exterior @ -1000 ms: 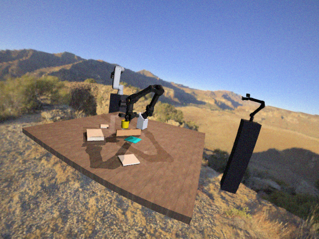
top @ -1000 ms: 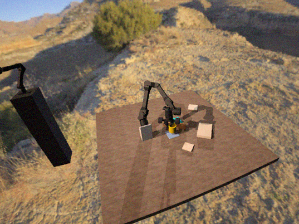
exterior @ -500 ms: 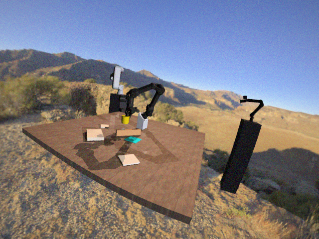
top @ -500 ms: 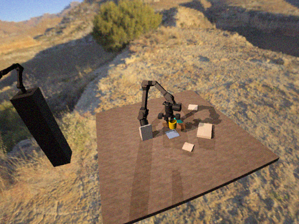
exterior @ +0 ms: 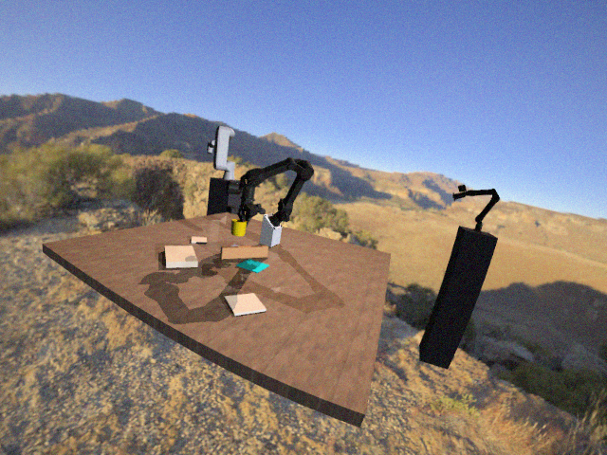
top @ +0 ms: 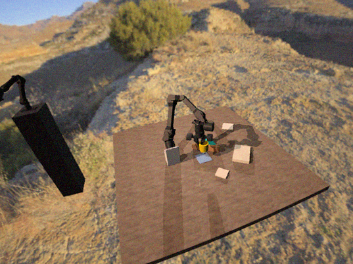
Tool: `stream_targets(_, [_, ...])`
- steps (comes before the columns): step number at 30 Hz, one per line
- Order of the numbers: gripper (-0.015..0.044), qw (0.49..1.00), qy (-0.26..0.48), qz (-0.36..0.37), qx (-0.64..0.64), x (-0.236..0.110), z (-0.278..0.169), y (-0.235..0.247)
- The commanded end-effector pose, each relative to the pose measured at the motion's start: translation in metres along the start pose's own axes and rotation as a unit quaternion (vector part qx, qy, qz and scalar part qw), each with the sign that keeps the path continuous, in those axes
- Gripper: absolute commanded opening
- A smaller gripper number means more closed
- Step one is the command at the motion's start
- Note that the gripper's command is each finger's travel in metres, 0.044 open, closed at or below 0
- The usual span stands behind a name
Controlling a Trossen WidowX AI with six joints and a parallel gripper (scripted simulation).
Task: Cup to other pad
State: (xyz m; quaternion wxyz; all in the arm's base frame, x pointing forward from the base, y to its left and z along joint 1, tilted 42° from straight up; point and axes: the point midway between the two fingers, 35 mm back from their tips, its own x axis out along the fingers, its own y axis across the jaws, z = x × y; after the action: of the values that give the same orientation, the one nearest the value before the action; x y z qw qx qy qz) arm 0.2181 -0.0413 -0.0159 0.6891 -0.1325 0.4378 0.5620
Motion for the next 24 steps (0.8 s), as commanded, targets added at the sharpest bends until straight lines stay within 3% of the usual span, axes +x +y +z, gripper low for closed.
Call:
stream_targets(1, [0.0,1.0,0.0,-0.001,0.0,0.0,0.001,0.0])
stream_targets(24, [0.0,1.0,0.002,0.001,-0.002,-0.001,0.051,-0.004])
